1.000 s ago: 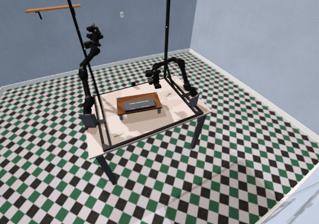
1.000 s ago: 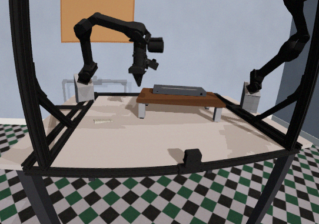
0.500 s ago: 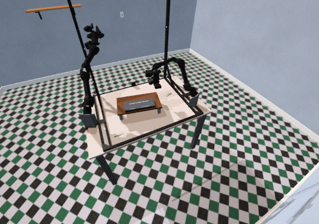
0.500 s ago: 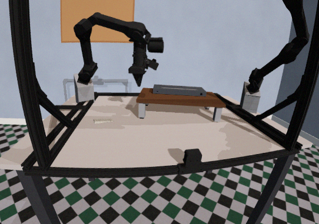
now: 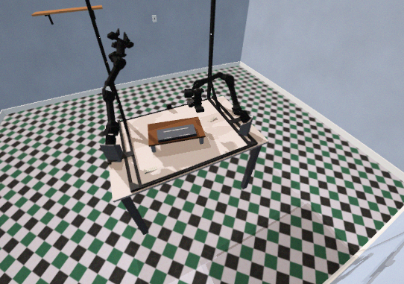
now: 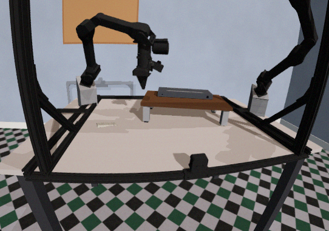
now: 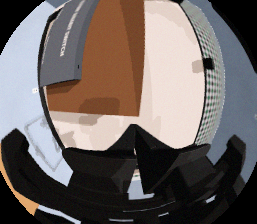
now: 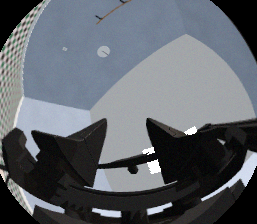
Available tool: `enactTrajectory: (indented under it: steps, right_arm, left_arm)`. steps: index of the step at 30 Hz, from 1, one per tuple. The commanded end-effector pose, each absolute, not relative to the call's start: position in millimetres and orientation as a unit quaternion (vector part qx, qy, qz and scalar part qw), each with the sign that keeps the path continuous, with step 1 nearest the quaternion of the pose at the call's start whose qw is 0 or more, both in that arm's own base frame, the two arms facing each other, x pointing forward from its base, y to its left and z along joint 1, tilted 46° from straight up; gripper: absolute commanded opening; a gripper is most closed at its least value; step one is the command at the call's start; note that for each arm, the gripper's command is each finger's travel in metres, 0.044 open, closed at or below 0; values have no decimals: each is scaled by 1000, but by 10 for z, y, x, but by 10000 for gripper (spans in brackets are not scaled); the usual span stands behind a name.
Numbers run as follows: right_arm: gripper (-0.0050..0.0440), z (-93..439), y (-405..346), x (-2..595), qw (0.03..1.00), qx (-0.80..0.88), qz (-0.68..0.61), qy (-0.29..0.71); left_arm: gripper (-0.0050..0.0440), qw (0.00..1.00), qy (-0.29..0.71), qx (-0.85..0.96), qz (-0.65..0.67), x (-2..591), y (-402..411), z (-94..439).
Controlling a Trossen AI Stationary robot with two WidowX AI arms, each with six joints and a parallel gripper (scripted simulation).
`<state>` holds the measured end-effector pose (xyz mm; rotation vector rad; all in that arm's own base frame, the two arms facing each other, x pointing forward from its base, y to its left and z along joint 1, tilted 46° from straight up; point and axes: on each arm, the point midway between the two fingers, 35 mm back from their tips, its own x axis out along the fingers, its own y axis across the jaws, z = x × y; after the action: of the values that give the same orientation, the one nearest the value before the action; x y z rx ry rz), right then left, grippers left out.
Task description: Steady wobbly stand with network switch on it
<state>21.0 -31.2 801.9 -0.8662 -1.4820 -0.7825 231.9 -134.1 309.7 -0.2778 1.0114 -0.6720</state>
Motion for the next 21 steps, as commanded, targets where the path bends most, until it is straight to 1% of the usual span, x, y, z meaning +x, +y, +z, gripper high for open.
enactTrajectory:
  steps: [1,7,10,13,14,19,21]
  right_arm:
    - [241,7923,-931,656,644,-365,-374,-559]
    - [241,7614,-1695,1203,722,-356,-411,-428]
    - [241,7483,-2038,1458,722,-356,-411,-428]
    - [241,7483,-2038,1458,722,-356,-411,-428]
    - [241,7509,-1890,1319,721,-357,-410,-429]
    - [241,7009,-2621,1830,774,-343,-424,-322]
    - [241,6842,-2789,1954,793,-336,-425,-279]
  left_arm:
    - [0,812,474,-130,-315,2319,-1341,3097]
    - [0,812,474,-130,-315,2319,-1341,3097]
    - [0,812,474,-130,-315,2319,-1341,3097]
    - [0,812,474,-130,-315,2319,-1341,3097]
    - [0,812,474,-130,-315,2319,-1341,3097]
    - [0,812,474,-130,-315,2319,-1341,3097]
    - [0,812,474,-130,-315,2319,-1341,3097]
